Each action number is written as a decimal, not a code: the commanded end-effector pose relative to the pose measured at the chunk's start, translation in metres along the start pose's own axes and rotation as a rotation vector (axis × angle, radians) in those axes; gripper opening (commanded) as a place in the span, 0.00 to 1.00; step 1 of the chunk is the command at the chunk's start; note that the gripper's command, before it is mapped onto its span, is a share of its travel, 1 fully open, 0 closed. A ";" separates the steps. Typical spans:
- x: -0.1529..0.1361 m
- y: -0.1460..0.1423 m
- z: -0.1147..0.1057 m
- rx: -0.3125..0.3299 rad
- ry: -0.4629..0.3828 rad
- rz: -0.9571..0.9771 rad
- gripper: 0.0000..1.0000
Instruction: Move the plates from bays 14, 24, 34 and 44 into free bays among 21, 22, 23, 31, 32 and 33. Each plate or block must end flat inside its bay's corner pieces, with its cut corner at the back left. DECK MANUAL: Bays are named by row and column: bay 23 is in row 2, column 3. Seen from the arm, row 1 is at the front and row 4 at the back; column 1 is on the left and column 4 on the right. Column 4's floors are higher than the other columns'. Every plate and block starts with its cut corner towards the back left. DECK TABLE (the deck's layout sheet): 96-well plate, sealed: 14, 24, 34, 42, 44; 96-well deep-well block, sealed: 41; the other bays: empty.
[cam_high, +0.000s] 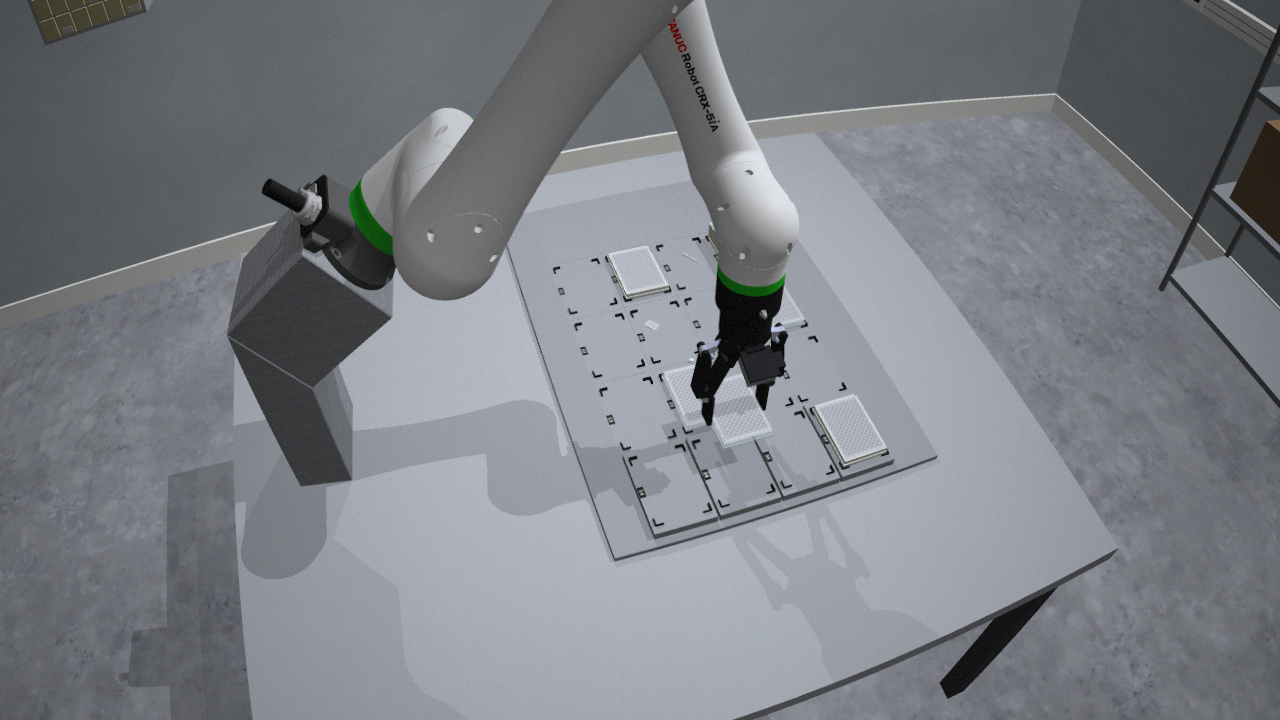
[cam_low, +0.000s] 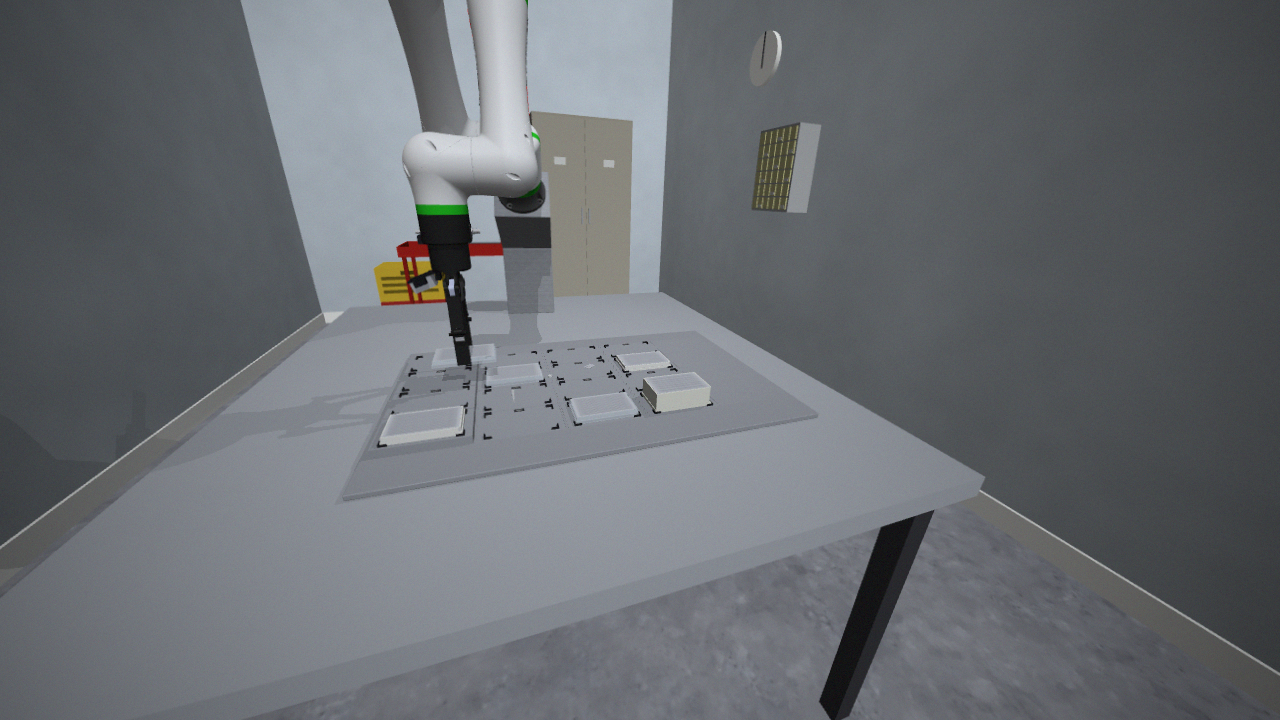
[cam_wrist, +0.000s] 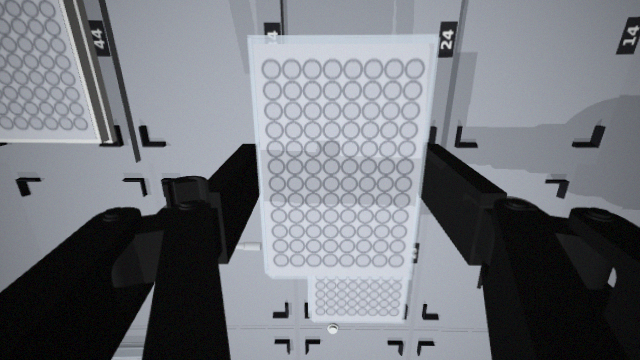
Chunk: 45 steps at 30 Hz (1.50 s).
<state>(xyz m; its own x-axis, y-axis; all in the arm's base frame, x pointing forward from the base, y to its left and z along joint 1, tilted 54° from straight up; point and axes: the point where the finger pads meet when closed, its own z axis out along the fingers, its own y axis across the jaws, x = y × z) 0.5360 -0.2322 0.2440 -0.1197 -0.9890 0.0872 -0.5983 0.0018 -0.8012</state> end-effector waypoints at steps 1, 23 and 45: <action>-0.004 -0.002 0.000 -0.001 0.013 0.001 0.10; -0.055 -0.018 0.000 -0.001 0.013 0.001 0.10; -0.106 -0.035 0.001 -0.001 0.013 0.001 0.10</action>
<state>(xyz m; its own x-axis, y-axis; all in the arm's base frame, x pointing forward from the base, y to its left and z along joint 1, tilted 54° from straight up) 0.5684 -0.1335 0.2608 -0.1272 -0.9876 0.0918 -0.6016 0.0032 -0.7988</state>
